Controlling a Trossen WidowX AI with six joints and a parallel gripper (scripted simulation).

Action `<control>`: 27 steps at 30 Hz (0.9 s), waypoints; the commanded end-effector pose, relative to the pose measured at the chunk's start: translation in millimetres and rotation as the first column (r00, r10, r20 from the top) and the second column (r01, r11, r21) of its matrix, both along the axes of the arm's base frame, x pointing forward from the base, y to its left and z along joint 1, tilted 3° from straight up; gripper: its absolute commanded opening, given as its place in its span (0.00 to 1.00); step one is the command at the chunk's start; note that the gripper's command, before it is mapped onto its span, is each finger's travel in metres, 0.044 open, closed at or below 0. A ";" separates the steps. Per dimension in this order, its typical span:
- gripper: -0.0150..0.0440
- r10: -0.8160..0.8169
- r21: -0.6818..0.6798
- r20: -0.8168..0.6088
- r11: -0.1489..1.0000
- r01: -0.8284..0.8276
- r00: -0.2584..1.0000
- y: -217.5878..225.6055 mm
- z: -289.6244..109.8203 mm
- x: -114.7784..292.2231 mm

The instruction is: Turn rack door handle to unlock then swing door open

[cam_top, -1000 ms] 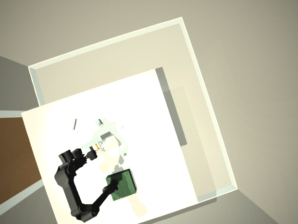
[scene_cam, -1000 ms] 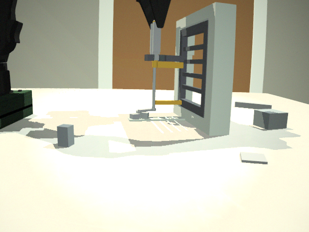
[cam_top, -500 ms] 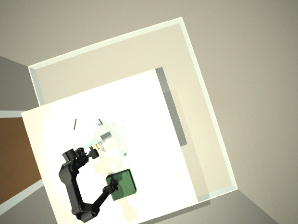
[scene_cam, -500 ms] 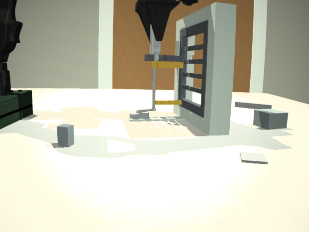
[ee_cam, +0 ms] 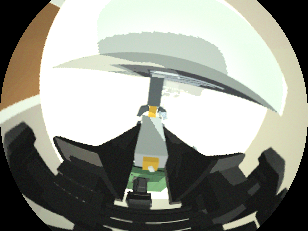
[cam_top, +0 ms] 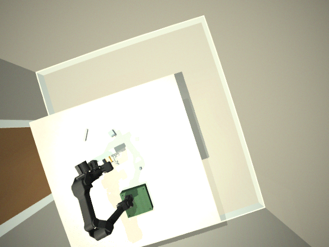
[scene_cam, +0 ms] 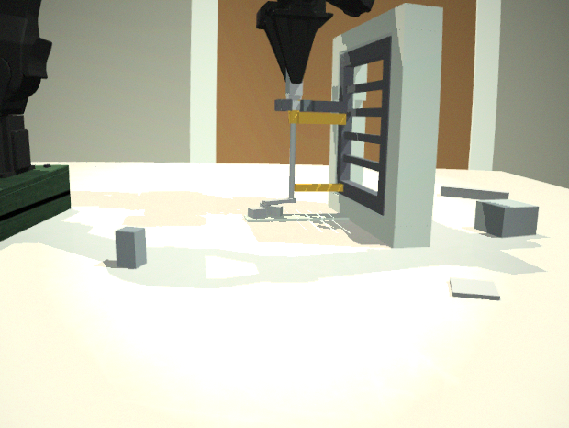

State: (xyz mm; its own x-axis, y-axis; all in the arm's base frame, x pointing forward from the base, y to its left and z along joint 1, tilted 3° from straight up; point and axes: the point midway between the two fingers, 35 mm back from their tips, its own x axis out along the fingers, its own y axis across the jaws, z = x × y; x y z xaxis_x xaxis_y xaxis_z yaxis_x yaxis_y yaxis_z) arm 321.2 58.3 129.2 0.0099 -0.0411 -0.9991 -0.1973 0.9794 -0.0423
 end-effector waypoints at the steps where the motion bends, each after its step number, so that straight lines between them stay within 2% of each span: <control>1: 0.36 0.005 0.000 0.002 1.000 -0.005 1.000 0.1 0.1 0.2; 9: 0.27 0.005 0.000 0.002 1.000 -0.005 1.000 0.1 0.1 0.2; 13: 0.27 0.013 0.000 0.002 1.000 -0.013 1.000 0.1 0.1 0.2; 20: 0.27 0.318 -0.002 -0.011 0.948 -0.318 0.948 0.1 0.1 0.2; 27: 0.27 0.620 0.001 -0.025 0.785 -0.620 0.784 0.1 0.1 0.3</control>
